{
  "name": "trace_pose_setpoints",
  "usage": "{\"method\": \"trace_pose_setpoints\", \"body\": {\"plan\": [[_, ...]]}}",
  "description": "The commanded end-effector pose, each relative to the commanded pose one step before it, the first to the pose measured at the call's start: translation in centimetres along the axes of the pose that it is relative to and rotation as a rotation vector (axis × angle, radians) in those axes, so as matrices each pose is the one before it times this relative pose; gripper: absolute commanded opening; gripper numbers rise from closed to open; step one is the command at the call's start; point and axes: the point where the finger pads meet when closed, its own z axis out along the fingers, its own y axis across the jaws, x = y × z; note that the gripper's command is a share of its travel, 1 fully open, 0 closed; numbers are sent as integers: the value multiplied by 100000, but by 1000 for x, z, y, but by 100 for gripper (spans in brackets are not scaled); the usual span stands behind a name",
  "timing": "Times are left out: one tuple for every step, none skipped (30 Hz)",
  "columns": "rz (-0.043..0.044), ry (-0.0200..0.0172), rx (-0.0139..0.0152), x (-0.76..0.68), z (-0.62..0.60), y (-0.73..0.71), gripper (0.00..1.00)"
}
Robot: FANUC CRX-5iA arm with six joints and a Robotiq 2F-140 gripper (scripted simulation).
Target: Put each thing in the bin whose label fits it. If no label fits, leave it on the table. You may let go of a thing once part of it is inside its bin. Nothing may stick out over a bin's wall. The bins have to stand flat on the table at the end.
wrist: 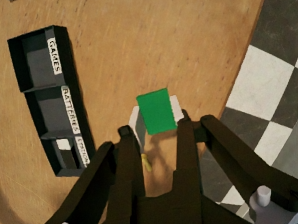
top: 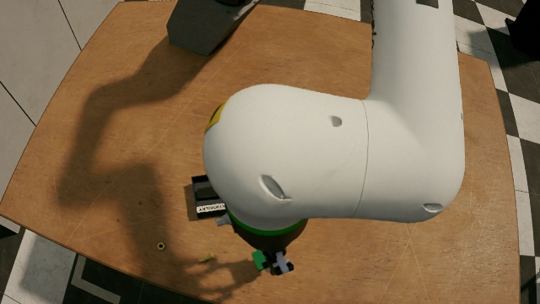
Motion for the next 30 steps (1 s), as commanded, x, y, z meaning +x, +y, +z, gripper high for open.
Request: {"method": "trace_pose_setpoints", "body": {"plan": [[15716,-40,40,-544,33,-2059,29],[2559,25,1,-246,0,-547,29],[3038,53,11,-260,0,-541,29],[3190,66,18,-276,0,-533,29],[3212,68,27,-293,0,-524,29],[3205,66,32,-310,0,-514,29],[3201,63,35,-326,0,-504,29],[3202,61,35,-342,0,-493,29],[0,0,0,0,0,0,29],[0,0,0,0,0,0,29],[9365,21,21,-358,0,-482,29],[2450,71,48,-401,0,-446,29],[2441,69,16,-412,-1,-436,29],[2901,63,-10,-422,-1,-426,29],[3141,61,-2,-435,-1,-414,29],[3217,57,11,-447,-1,-400,29],[3230,52,21,-460,-2,-385,29],[3229,47,25,-472,-2,-370,29],[3231,45,26,-484,-2,-355,29],[3235,43,26,-495,-2,-339,29],[3240,43,25,-506,-2,-323,29],[3245,42,24,-516,-2,-306,29],[3251,42,23,-526,-2,-289,29],[3256,41,21,-535,-3,-272,29],[3261,41,20,-543,-3,-254,29],[0,0,0,0,0,0,29],[0,0,0,0,0,0,29],[9521,46,-4,-551,-3,-237,29],[2449,41,34,-571,-3,-183,29],[2438,63,5,-576,-3,-169,29]]}}
